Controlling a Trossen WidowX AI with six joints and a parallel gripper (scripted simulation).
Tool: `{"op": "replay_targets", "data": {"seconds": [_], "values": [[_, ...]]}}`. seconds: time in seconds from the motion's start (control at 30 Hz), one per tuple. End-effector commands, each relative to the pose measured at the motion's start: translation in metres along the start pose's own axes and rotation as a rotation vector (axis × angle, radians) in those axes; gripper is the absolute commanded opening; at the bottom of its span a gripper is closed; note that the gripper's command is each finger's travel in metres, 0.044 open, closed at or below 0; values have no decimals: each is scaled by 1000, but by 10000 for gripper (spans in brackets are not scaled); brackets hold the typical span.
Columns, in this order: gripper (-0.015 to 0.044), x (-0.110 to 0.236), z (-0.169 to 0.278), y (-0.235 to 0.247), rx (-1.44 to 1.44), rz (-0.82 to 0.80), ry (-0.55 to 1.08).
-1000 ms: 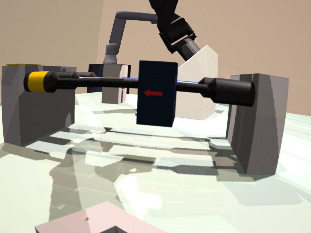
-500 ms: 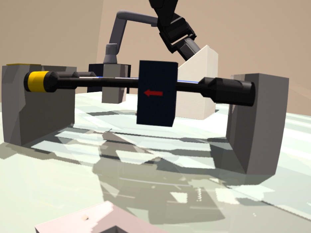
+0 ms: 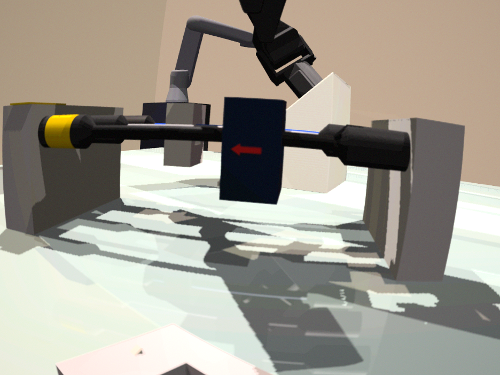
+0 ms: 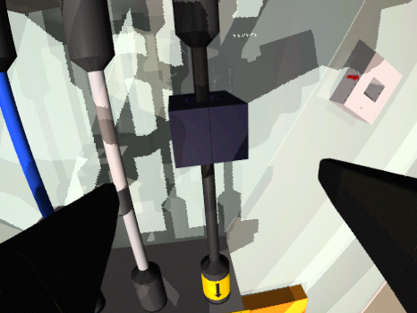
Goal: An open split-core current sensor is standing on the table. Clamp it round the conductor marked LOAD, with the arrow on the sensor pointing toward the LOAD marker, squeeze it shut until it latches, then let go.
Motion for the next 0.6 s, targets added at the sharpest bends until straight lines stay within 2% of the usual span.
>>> {"op": "replay_targets", "data": {"seconds": [0.0, 0.17, 0.37, 0.57], "values": [[440, 1, 0, 0, -4, 1, -4], [440, -3, 9, 4, -26, -2, -54], [440, -20, 77, 49, -255, 73, -498], [440, -22, 133, 104, -470, 321, -853]]}}
Point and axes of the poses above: the point midway between the two fingers, 35 mm back from their tips, its own x axis back along the fingers, its own y axis across the jaws, z = x × y, the point moved 5 cm from there along x, back along the fingers, and after that the axes turned 8 degrees about x, right-handed, at the moved point
